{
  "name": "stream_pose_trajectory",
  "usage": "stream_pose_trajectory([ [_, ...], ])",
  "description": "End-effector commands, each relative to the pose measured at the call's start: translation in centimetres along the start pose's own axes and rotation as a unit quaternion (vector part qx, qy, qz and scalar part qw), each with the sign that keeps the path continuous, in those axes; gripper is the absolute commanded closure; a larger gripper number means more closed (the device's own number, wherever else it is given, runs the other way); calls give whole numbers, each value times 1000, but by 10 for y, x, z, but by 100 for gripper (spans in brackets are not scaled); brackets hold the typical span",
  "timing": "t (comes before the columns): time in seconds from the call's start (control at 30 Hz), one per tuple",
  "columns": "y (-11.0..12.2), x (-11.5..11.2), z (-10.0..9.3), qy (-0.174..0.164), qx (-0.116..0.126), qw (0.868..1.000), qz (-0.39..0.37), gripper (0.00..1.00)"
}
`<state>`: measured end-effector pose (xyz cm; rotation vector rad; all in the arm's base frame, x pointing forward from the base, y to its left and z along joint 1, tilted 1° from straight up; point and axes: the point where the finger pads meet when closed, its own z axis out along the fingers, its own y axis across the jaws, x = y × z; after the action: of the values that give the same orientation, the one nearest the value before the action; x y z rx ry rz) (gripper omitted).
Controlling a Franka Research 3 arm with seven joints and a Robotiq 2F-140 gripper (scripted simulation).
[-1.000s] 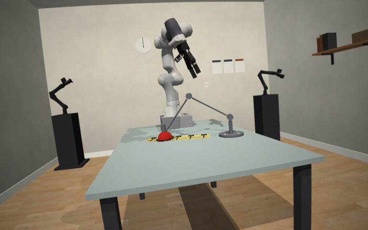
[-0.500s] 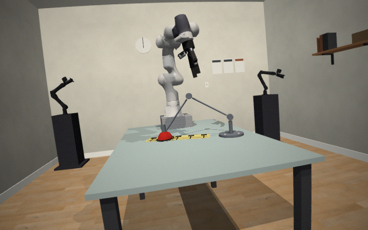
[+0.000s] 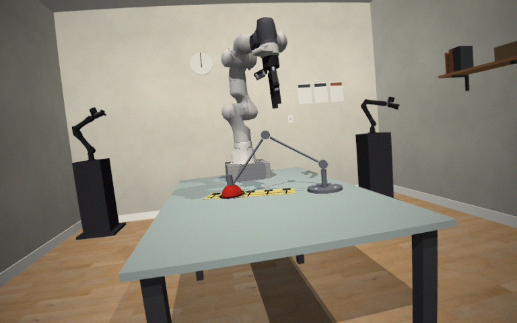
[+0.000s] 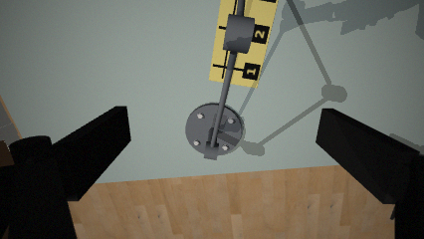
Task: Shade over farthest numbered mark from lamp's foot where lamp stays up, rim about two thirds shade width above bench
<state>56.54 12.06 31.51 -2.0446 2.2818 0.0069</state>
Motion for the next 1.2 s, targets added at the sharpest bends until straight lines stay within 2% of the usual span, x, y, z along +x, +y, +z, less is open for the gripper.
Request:
stream_pose_trajectory([
  [0.0,4,4,1,12,-11,999,44,0],
  [0.33,6,6,3,24,-22,997,73,0],
  [0.83,9,6,52,24,-22,997,73,0],
  [0.9,9,6,52,24,-22,997,73,0],
  [1.17,12,9,73,25,-25,997,71,0],
])
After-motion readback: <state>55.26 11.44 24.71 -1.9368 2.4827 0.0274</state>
